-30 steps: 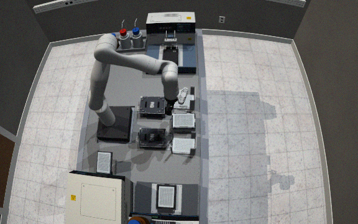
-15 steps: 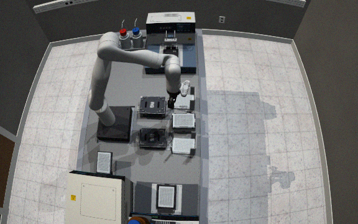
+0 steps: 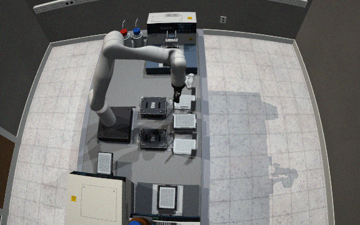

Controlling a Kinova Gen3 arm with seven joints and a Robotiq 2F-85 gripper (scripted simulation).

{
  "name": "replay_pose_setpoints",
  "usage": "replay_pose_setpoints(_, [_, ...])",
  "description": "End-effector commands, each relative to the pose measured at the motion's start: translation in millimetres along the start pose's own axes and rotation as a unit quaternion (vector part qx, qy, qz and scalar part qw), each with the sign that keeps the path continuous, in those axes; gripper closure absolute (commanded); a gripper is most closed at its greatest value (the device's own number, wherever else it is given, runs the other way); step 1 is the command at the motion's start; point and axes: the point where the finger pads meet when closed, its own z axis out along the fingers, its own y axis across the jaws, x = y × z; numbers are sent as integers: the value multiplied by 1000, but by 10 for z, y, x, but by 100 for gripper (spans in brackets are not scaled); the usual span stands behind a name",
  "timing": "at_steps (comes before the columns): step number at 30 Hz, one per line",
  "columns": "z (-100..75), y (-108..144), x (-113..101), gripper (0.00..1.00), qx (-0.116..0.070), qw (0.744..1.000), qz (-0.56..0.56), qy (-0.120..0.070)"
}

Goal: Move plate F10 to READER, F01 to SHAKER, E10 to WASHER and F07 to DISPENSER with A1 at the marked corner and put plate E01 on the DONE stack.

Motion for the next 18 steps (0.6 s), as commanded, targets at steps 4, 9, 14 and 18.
replay_pose_setpoints(4, [16,-215,-24,0,-3,999,-53,-2])
replay_pose_setpoints(9, [10,-289,-88,0,-1,997,-83,1])
replay_pose_setpoints(14, [8,-420,-196,0,0,997,-75,2])
replay_pose_setpoints(18, [8,-518,-282,0,-1,997,-75,2])
